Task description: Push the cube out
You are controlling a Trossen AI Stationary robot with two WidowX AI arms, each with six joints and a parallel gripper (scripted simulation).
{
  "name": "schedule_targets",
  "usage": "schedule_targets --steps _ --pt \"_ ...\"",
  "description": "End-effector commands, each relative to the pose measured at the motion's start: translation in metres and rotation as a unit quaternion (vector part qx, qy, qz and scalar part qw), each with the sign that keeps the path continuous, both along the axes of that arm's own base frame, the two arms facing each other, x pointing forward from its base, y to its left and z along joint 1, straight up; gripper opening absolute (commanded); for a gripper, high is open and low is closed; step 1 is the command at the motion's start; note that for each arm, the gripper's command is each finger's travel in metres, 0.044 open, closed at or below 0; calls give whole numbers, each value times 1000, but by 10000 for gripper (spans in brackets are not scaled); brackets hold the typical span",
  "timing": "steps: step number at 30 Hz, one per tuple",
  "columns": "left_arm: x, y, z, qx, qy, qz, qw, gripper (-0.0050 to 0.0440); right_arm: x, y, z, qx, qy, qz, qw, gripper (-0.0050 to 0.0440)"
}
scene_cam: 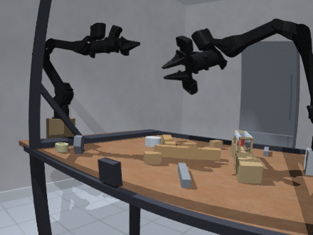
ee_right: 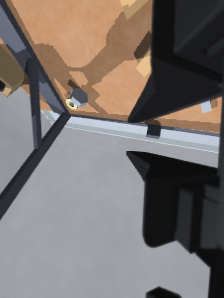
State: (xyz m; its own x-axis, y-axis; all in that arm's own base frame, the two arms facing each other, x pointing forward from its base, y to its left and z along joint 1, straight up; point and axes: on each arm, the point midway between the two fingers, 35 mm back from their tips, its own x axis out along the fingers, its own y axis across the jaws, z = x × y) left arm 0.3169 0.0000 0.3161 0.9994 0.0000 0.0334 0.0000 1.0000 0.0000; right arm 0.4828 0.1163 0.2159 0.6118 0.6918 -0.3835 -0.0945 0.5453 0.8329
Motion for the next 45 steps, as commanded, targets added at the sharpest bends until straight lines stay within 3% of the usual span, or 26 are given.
schedule_targets --steps 1,13,15,22,30,32,38,45 --pt "-1 0 7 0 -8 0 1000 0 -1 0 13 1 -15 0 1000 150" --pt "-1 0 7 0 -8 0 1000 0 0 46 -38 -189 -67 110 973 150" --pt "-1 0 7 0 -8 0 1000 0 0 46 -38 -189 -67 110 973 150" --pt "-1 0 7 0 -8 0 1000 0 -8 72 -69 -292 -96 199 931 150" --pt "-1 0 7 0 -8 0 1000 0 -24 97 -102 -394 -130 315 853 150" --pt "-1 0 7 0 -8 0 1000 0 -24 97 -102 -394 -130 315 853 150" --pt "-1 0 7 0 -8 0 1000 0 -41 113 -125 -455 -156 411 775 150" --pt "-1 0 7 0 -8 0 1000 0 -63 129 -149 -504 -185 525 660 150"
